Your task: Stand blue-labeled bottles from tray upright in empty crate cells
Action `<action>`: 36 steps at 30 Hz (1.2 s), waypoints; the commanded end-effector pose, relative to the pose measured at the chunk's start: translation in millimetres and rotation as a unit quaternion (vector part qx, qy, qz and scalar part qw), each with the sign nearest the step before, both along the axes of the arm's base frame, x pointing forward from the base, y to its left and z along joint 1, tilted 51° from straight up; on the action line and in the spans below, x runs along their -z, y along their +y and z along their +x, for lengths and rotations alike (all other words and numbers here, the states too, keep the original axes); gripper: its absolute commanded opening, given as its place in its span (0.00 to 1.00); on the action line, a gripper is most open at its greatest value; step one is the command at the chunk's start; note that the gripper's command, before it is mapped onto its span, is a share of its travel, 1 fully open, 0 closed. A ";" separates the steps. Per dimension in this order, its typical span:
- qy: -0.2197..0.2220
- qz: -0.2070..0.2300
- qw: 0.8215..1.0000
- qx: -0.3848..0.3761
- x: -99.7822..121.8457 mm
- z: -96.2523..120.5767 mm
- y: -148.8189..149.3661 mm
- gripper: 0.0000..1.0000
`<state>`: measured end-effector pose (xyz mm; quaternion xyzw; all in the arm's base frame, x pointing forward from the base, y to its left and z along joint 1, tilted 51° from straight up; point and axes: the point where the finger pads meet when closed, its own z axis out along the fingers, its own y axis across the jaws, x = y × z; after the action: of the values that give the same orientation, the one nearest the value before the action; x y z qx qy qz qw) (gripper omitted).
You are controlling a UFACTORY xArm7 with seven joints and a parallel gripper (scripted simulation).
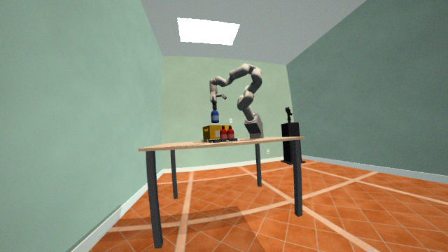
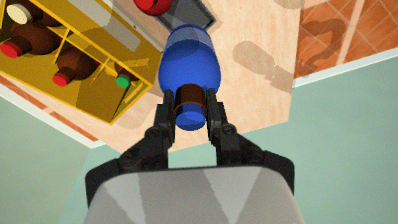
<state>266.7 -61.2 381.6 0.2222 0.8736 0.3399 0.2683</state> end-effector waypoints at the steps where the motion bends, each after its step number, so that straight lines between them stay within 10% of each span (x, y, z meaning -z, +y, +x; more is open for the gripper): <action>1: -0.002 0.000 1.000 0.001 -1.1 0.0 -1.5 0.00; 36: -0.002 0.000 1.000 0.001 9.1 5.5 -22.1 0.00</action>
<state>271.2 -77.9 373.3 0.2221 0.8736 0.3399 0.2683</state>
